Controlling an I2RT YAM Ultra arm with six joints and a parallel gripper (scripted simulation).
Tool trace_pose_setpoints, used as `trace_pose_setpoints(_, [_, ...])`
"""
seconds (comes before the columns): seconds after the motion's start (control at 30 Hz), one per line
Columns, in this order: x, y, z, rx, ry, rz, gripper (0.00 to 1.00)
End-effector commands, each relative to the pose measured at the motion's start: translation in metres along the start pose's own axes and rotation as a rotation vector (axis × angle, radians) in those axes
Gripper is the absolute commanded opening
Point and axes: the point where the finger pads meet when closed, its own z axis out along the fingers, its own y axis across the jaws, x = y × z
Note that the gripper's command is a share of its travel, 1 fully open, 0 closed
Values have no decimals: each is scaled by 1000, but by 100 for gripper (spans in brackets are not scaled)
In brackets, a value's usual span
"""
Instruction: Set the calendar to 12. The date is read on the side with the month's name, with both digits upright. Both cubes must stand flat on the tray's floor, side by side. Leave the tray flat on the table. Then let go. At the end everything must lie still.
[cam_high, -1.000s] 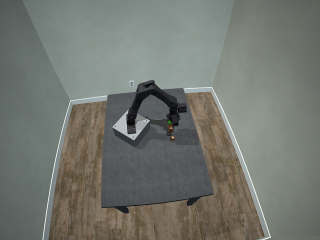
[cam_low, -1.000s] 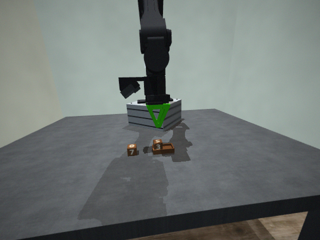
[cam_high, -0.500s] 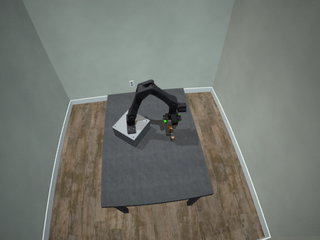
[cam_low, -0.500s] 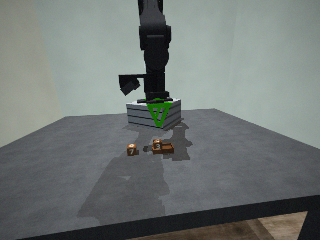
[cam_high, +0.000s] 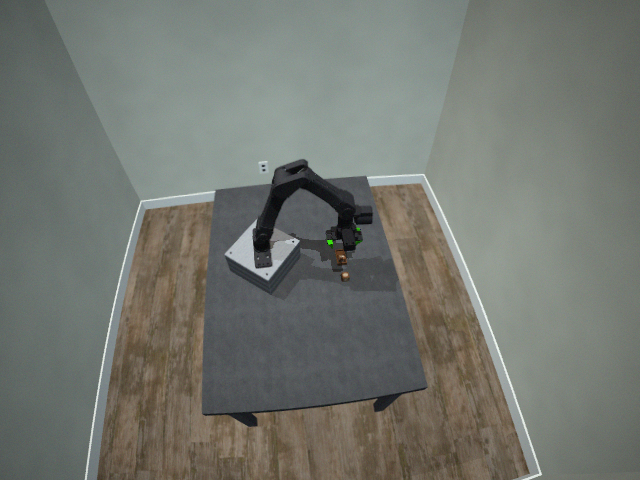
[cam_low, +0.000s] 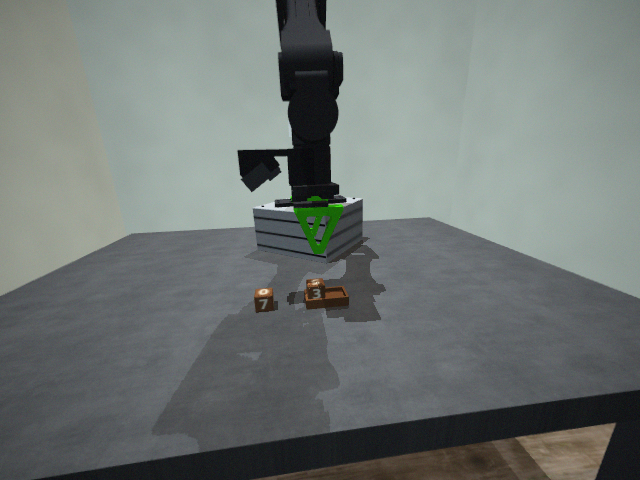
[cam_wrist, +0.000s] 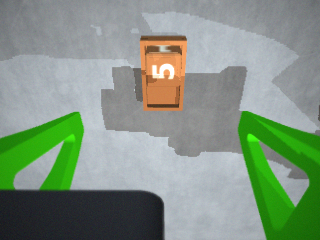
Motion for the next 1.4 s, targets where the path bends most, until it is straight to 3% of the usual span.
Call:
trace_pose_setpoints(0.0, [0,0,-4,-3,-2,-2,100])
trace_pose_setpoints(0.37, [-3,1,-3,-3,-2,-112,100])
trace_pose_setpoints(1.37, [-31,3,3,-1,-4,-1091,100])
